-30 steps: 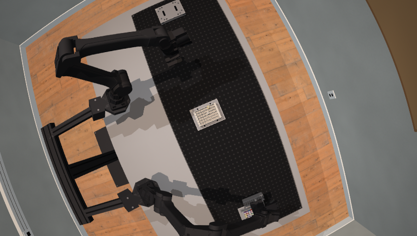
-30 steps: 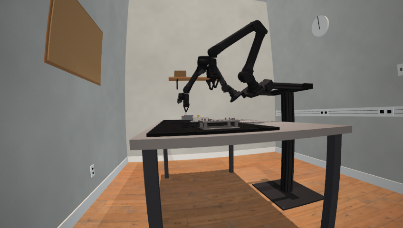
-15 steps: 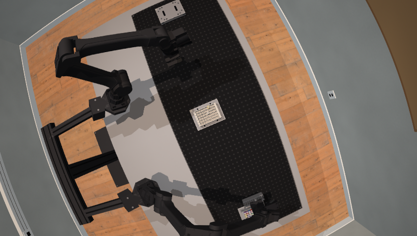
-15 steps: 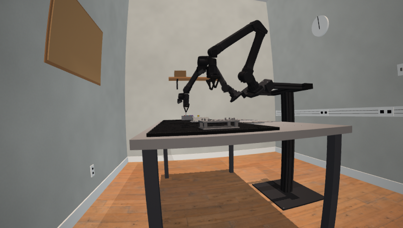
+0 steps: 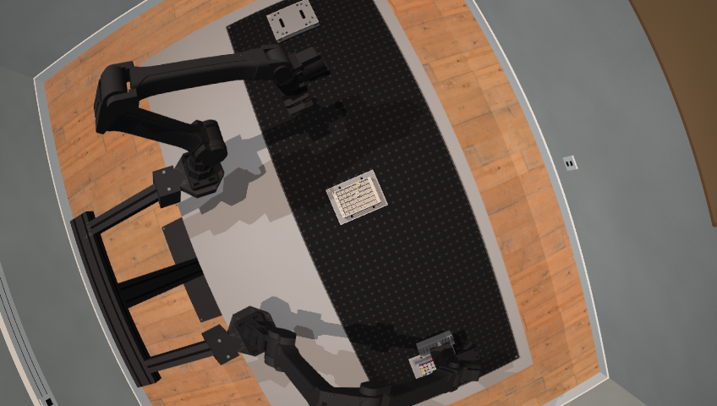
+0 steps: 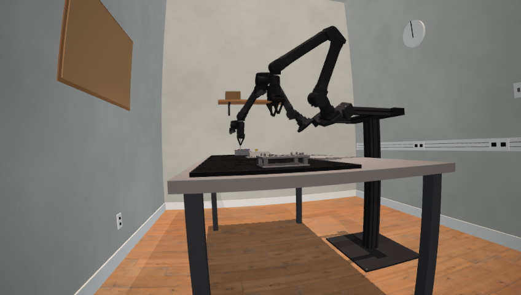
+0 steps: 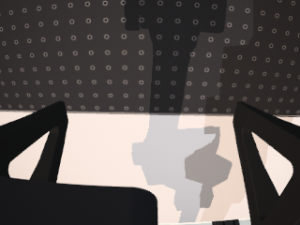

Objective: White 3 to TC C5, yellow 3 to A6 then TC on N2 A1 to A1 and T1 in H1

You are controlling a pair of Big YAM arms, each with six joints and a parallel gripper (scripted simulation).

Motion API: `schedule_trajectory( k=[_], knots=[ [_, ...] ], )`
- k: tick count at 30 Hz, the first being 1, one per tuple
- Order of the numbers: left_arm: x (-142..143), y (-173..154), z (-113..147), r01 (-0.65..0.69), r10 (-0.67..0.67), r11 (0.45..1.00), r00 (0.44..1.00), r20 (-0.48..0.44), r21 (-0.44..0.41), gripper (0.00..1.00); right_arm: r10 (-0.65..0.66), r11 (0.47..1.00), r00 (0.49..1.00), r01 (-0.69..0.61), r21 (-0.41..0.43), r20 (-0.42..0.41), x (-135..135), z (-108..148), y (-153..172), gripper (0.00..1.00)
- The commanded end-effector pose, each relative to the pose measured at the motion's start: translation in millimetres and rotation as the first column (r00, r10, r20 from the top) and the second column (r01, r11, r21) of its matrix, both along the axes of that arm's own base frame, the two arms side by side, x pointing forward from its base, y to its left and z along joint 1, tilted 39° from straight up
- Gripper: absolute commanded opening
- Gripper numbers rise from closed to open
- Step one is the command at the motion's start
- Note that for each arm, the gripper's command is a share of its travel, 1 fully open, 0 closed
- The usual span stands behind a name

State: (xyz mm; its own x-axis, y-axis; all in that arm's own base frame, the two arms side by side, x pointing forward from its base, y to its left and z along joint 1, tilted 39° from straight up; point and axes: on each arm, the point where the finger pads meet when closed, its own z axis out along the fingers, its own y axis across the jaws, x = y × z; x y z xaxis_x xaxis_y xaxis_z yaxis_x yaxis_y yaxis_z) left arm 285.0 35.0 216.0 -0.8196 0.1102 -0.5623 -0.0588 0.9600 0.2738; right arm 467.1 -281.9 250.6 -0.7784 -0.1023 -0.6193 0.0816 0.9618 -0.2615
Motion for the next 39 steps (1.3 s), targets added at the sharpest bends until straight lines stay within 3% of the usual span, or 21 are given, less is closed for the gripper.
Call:
schedule_trajectory(
  k=[1,12,17,20,28,33,39],
  knots=[
    [5.0,-1.2,13.0,0.014,-0.014,1.000,1.000,0.025,0.004,1.00,-0.001,1.000,1.000,0.001,-0.012,0.018,2.5,13.5,-1.9,0.19],
    [5.0,-1.2,13.0,0.014,-0.014,1.000,1.000,0.025,0.004,1.00,-0.001,1.000,1.000,0.001,-0.012,0.018,2.5,13.5,-1.9,0.24],
    [5.0,-1.2,13.0,0.014,-0.014,1.000,1.000,0.025,0.004,1.00,-0.006,1.000,1.000,0.006,-0.017,0.025,-8.8,28.4,0.5,0.24],
    [5.0,-1.2,13.0,0.014,-0.014,1.000,1.000,0.025,0.004,1.00,-0.007,1.000,1.000,0.007,-0.006,0.007,-7.3,19.0,-1.5,0.24],
    [5.0,-1.2,13.0,0.014,-0.014,1.000,1.000,0.025,0.004,1.00,0.000,0.999,0.999,0.001,-0.033,0.042,-13.8,52.5,1.7,0.24],
    [5.0,-1.2,13.0,0.014,-0.014,1.000,1.000,0.025,0.004,1.00,0.001,1.000,1.000,-0.001,-0.017,0.017,-16.9,43.4,3.6,0.24],
    [5.0,-1.2,13.0,0.014,-0.014,1.000,1.000,0.025,0.004,1.00,-0.001,1.000,0.999,0.002,-0.028,0.034,-24.8,58.8,6.7,0.24]
  ],
)
